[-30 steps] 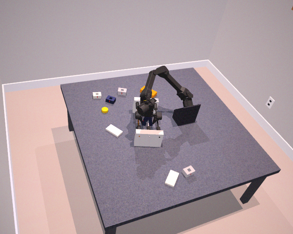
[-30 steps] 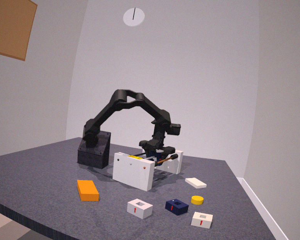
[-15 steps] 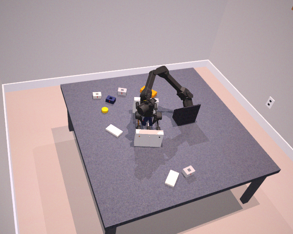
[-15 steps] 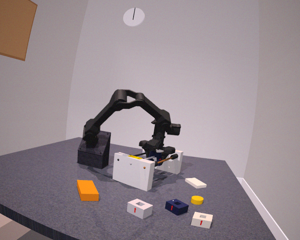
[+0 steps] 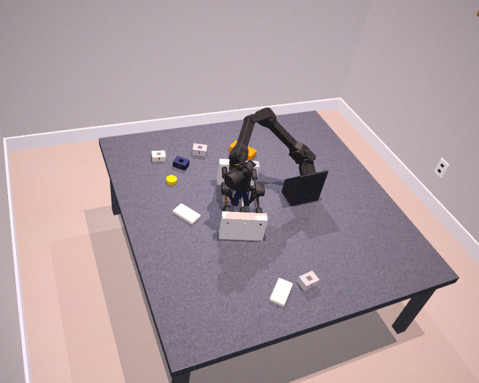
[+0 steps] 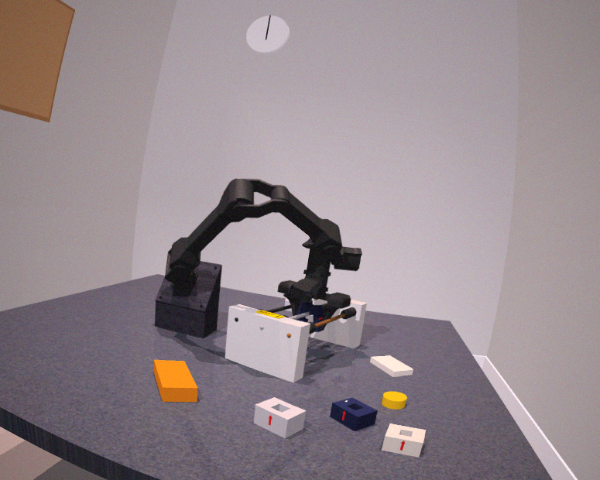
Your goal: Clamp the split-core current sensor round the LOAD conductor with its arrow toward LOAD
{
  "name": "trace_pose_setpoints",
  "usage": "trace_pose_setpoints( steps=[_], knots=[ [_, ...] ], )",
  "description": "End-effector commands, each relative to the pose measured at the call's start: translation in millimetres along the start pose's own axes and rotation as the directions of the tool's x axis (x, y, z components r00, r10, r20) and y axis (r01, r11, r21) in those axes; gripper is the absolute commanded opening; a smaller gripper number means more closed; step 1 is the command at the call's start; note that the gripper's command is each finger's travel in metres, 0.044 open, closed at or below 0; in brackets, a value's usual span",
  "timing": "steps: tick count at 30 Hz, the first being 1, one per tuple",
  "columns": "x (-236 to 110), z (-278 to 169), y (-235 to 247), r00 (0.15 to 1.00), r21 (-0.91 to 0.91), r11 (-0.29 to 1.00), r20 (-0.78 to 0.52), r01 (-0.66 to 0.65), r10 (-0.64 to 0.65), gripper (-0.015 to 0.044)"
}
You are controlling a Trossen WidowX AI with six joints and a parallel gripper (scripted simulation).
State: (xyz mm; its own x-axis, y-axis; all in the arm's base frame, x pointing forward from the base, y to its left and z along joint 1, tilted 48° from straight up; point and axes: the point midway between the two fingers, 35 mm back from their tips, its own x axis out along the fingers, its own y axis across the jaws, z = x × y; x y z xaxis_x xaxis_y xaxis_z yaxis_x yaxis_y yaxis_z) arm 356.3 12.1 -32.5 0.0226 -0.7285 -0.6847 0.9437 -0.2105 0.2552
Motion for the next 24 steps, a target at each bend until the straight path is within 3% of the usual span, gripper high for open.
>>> trace_pose_setpoints(
  steps=[1, 24],
  knots=[
    [-0.4, 0.1, 0.3, 1.0, 0.001, 1.0, 0.0, -0.001, 0.001, 0.0],
    [-0.3, 0.0, 0.0, 1.0, 0.0, 1.0, 0.0, -0.001, 0.001, 0.0]
  ],
)
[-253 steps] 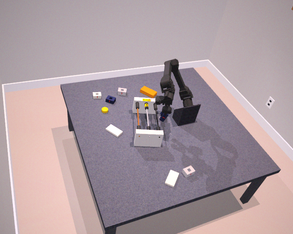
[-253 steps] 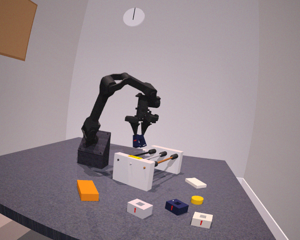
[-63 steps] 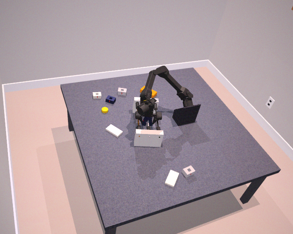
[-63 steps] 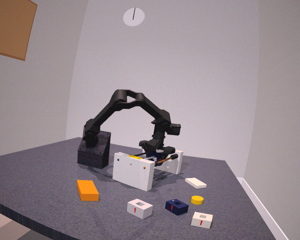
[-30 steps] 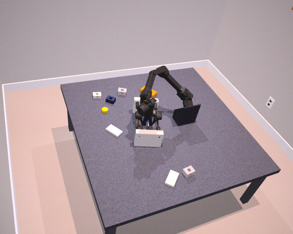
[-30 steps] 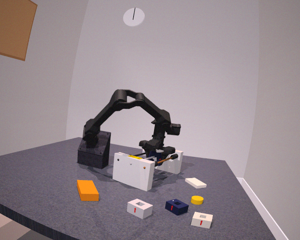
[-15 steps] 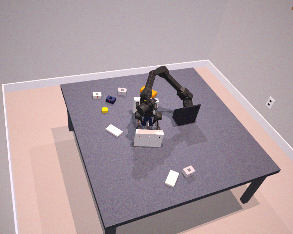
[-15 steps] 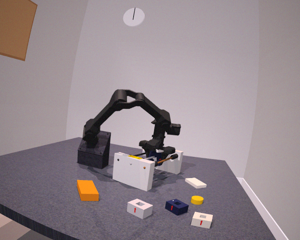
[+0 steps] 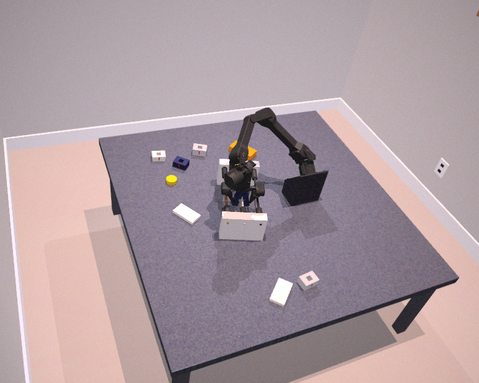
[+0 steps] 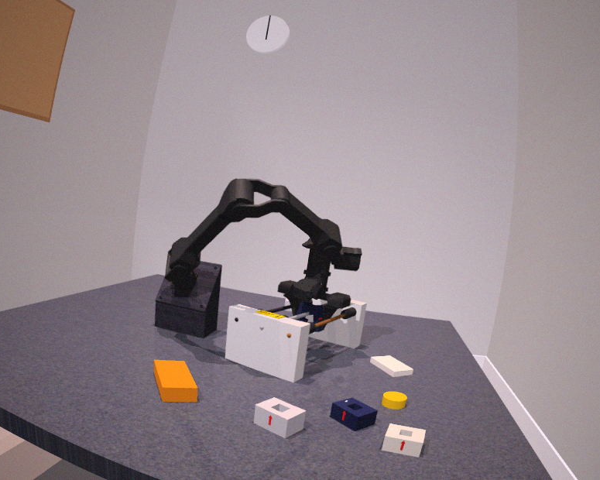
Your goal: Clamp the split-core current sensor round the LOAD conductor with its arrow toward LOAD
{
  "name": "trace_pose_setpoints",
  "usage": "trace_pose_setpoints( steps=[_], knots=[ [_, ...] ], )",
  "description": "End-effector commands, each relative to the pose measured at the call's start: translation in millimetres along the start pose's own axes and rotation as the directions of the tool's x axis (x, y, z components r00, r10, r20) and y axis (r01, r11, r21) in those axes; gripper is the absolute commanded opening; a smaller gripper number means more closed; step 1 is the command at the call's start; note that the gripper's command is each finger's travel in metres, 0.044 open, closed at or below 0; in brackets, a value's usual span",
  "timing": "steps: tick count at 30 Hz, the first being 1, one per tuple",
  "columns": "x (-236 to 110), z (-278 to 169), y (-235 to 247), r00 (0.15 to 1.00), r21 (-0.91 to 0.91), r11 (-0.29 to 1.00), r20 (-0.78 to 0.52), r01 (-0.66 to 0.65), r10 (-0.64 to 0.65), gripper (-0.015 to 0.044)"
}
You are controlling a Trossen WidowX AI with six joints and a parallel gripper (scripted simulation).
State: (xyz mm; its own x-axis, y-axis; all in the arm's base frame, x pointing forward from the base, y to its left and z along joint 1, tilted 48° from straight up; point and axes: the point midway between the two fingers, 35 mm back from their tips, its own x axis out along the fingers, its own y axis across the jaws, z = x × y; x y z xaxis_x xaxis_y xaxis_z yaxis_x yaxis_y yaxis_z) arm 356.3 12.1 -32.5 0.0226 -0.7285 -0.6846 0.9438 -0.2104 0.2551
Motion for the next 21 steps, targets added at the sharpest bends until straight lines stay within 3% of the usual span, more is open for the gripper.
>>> trace_pose_setpoints(
  steps=[1, 21],
  knots=[
    [-1, 0, 0, 1.0, 0.0, 1.0, 0.0, -0.001, 0.001, 0.0],
    [-17, 0, -1, 0.999, -0.006, 0.999, 0.005, -0.032, 0.032, 0.0]
  ],
)
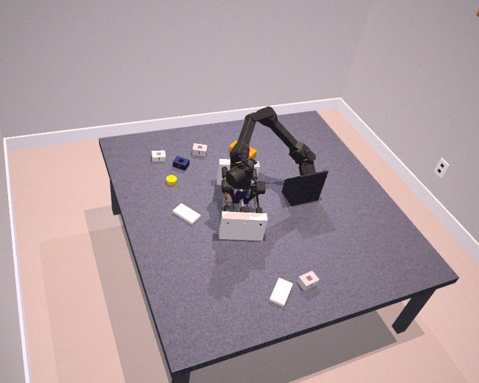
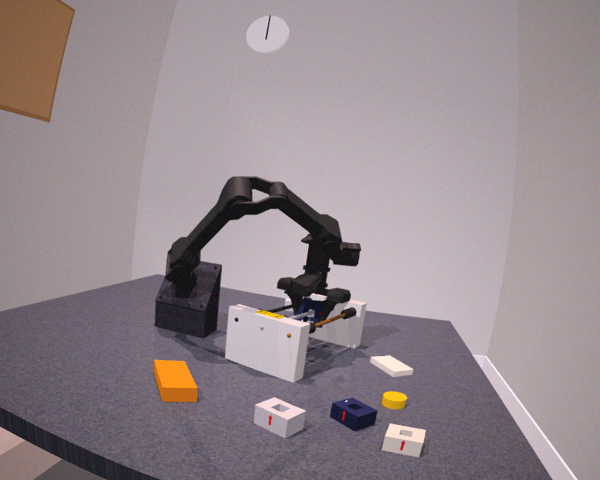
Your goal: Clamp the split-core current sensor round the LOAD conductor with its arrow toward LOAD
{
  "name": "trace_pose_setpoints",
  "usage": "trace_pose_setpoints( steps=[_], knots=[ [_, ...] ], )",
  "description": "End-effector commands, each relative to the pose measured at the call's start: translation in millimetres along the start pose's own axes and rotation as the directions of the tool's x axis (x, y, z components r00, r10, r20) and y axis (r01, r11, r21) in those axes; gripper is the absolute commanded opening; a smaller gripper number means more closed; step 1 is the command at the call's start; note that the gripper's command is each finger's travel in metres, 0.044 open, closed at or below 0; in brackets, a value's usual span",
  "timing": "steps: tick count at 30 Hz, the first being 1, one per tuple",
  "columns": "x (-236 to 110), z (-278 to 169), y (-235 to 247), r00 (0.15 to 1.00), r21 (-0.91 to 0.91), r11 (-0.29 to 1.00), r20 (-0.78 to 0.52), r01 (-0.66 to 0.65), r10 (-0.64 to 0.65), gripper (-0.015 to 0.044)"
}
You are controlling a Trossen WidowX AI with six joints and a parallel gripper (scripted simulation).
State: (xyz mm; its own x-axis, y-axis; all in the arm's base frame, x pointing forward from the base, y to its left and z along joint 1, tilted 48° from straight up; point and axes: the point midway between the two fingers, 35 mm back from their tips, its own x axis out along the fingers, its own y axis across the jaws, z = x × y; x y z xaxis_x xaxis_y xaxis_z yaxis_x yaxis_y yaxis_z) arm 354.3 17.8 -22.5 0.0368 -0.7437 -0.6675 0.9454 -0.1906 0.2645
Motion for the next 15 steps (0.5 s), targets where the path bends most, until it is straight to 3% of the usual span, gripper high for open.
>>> trace_pose_setpoints(
  steps=[1, 12, 15],
  knots=[
    [-5.6, -4.0, 0.1, 1.0, 0.001, 1.0, -0.012, -0.011, 0.011, 0.0],
    [-2.9, -2.2, -0.1, 1.0, -0.002, 1.0, -0.005, -0.007, 0.007, 0.0],
    [-2.9, -2.2, -0.1, 1.0, -0.002, 1.0, -0.005, -0.007, 0.007, 0.0079]
  ],
)
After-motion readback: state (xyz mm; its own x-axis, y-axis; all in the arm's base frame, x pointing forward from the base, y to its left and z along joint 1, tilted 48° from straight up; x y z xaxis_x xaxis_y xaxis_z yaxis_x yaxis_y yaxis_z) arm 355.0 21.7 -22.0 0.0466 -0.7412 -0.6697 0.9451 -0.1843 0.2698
